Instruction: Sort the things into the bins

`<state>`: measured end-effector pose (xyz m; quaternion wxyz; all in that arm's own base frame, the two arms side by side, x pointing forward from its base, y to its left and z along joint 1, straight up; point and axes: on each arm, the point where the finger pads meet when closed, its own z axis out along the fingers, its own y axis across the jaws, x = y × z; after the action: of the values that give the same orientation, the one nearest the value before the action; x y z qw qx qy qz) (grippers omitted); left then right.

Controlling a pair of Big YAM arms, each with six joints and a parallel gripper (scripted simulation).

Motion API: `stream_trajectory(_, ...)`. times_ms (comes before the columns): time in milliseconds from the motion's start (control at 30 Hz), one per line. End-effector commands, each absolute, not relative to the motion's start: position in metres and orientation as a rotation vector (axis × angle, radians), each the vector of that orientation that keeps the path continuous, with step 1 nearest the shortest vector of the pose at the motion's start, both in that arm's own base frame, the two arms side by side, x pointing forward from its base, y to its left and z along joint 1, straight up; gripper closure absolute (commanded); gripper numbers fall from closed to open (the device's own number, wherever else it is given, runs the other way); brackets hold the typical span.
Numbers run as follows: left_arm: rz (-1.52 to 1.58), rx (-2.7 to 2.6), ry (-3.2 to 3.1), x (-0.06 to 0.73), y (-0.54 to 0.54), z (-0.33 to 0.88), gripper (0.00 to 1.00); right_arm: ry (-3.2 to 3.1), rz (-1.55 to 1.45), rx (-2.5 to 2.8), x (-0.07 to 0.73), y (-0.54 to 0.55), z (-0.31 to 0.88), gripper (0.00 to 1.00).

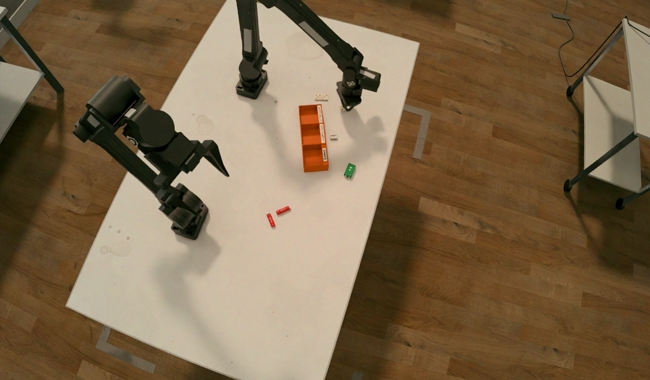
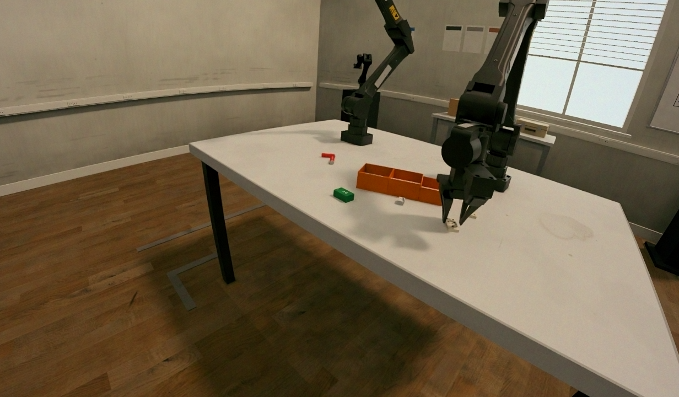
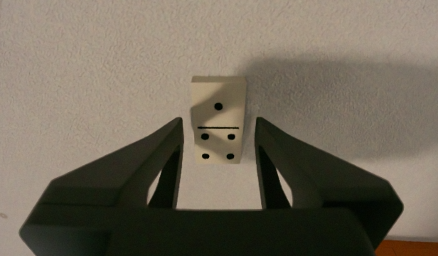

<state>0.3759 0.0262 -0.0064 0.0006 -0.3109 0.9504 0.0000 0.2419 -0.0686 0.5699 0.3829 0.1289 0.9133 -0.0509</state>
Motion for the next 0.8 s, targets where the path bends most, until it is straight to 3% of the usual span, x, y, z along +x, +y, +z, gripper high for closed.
stream_trajectory(0,0.0,-0.961,2.992,0.376,0.029,-0.015,0.61,2.239,-0.14,0.295,0.235,-0.063,0.603,0.0)
stream_trajectory(500,-0.004,-0.959,2.983,0.374,0.029,-0.009,0.61,2.239,-0.14,0.295,0.235,-0.063,0.603,0.0)
stream_trajectory(533,-0.01,-0.96,2.963,0.386,0.028,-0.005,0.8,2.239,-0.14,0.295,0.235,-0.063,0.603,0.0)
stream_trajectory(767,-0.01,-0.96,2.963,0.385,0.028,-0.005,0.8,2.239,-0.14,0.295,0.235,-0.063,0.603,0.0)
